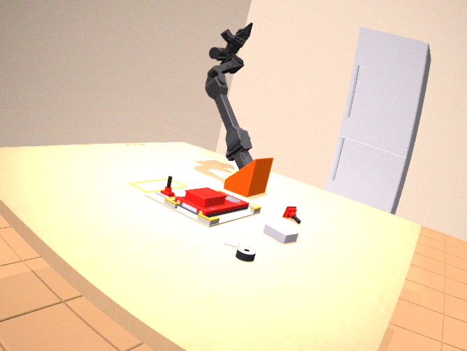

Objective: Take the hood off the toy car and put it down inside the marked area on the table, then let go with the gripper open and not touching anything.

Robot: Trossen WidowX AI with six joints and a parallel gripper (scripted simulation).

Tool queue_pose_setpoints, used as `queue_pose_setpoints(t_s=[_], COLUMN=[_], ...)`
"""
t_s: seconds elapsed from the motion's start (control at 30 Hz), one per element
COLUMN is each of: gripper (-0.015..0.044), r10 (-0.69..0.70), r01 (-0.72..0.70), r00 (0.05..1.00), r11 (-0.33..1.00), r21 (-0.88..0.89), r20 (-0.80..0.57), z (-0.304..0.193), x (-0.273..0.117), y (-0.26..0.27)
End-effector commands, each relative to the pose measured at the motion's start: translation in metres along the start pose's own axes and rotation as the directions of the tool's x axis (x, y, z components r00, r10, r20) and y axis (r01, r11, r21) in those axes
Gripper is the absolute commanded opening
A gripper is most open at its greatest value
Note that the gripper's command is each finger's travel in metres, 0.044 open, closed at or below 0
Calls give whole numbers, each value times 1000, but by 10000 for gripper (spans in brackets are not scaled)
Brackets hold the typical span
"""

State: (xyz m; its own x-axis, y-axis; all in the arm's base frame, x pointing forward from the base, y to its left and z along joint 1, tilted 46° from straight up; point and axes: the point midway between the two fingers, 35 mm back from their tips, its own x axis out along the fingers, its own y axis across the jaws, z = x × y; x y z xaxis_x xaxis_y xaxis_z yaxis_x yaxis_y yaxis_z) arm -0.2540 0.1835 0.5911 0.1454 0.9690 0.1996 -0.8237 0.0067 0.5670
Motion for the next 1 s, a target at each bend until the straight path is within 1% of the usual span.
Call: queue_pose_setpoints(t_s=[0.0,0.17,0.3,0.43,0.6,0.97], gripper=[440,440,440,440,440,440], r10=[2,36,14,6,-17,-51], r01=[-2,-33,-4,14,55,127], r00=[1000,997,995,990,985,971], r11=[1000,999,994,990,973,938], r21=[-1,-40,-109,-140,-222,-323], r20=[3,61,96,144,171,234], z=[0,0,-13,-20,-39,-63], x=[0,7,26,45,73,135], y=[0,7,8,6,2,-20])
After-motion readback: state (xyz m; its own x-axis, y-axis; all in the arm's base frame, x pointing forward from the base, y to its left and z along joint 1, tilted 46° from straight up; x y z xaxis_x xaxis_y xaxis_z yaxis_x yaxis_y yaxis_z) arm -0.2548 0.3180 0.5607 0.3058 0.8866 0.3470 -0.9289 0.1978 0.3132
